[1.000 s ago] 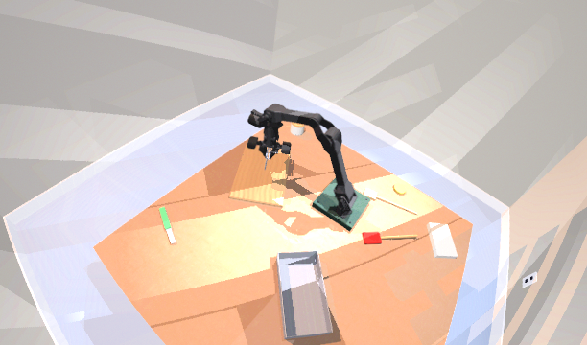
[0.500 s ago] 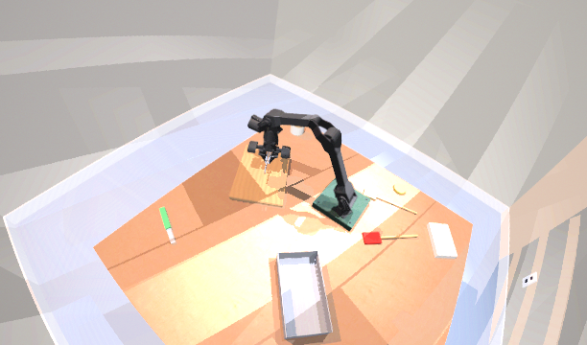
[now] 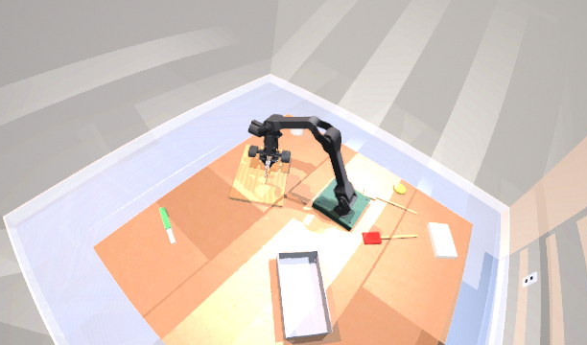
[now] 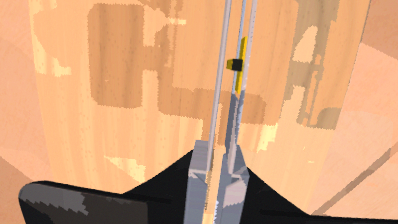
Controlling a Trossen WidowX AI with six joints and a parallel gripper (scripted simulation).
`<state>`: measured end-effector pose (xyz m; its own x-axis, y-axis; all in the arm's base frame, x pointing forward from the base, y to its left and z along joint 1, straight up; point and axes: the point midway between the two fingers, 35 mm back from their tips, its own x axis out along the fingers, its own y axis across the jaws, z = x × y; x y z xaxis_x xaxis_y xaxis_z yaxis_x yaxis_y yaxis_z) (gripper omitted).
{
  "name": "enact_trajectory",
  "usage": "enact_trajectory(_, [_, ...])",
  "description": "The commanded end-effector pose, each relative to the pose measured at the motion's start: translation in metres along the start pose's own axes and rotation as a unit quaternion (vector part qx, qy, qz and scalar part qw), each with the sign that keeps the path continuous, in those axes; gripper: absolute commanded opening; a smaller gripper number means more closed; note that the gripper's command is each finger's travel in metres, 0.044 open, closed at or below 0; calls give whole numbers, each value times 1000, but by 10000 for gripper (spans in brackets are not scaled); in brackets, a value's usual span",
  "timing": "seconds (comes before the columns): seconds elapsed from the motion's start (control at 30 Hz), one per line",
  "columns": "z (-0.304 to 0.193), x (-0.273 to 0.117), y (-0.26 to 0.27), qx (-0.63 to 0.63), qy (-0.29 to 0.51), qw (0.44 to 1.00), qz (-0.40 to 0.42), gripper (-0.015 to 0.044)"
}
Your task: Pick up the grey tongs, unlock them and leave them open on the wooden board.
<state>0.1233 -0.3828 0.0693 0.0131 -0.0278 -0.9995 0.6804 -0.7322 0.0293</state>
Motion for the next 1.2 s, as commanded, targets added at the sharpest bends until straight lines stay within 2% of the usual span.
enact_trajectory(0.0, [-1, 6, 0, -2, 1, 1000, 2, -150])
enact_trajectory(0.23, [-1, 10, -1, -2, 1, 1000, 2, -150])
enact_trajectory(0.97, [-1, 9, -2, 0, 0, 1000, -1, 427])
enact_trajectory(1.17, [1, -1, -11, -3, 0, 1000, -1, 440])
